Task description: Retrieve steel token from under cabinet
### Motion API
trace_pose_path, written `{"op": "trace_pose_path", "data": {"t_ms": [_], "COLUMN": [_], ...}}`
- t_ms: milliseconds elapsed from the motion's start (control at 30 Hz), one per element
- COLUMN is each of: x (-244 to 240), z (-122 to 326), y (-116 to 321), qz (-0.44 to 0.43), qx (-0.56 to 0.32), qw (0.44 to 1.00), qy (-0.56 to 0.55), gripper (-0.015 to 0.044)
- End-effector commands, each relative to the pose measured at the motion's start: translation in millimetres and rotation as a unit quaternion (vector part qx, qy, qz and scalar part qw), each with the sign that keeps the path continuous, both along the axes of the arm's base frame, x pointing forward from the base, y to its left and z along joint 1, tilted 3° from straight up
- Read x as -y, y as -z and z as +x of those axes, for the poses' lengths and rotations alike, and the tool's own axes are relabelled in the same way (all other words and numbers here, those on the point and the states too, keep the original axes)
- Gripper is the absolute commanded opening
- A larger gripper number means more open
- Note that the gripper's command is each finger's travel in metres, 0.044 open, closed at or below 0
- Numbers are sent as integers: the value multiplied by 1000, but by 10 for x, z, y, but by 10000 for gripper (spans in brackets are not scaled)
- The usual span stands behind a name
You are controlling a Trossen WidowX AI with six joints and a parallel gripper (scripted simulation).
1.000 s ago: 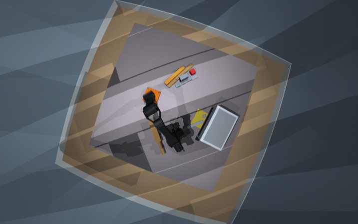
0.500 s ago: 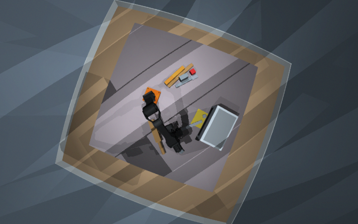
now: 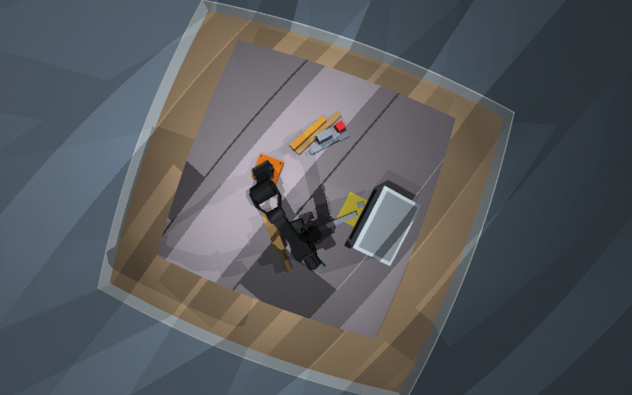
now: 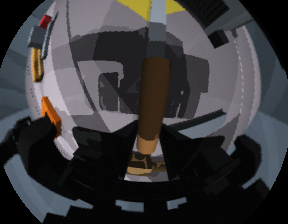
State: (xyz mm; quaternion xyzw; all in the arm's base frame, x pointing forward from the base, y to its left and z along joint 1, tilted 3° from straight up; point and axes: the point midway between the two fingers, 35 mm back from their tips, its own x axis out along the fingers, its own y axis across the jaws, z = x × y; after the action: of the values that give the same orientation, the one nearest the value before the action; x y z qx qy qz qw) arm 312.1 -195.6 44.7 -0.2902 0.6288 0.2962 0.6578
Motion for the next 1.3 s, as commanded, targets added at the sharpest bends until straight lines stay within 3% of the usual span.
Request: {"op": "trace_pose_path", "data": {"t_ms": [0,1267], "x": [39,438], "z": [23,-167], "y": [-51,121], "qz": [-1,-2], "qx": [8,8], "qw": [1000,1000], "qy": [-2,-4], "gripper": [0,0]}}
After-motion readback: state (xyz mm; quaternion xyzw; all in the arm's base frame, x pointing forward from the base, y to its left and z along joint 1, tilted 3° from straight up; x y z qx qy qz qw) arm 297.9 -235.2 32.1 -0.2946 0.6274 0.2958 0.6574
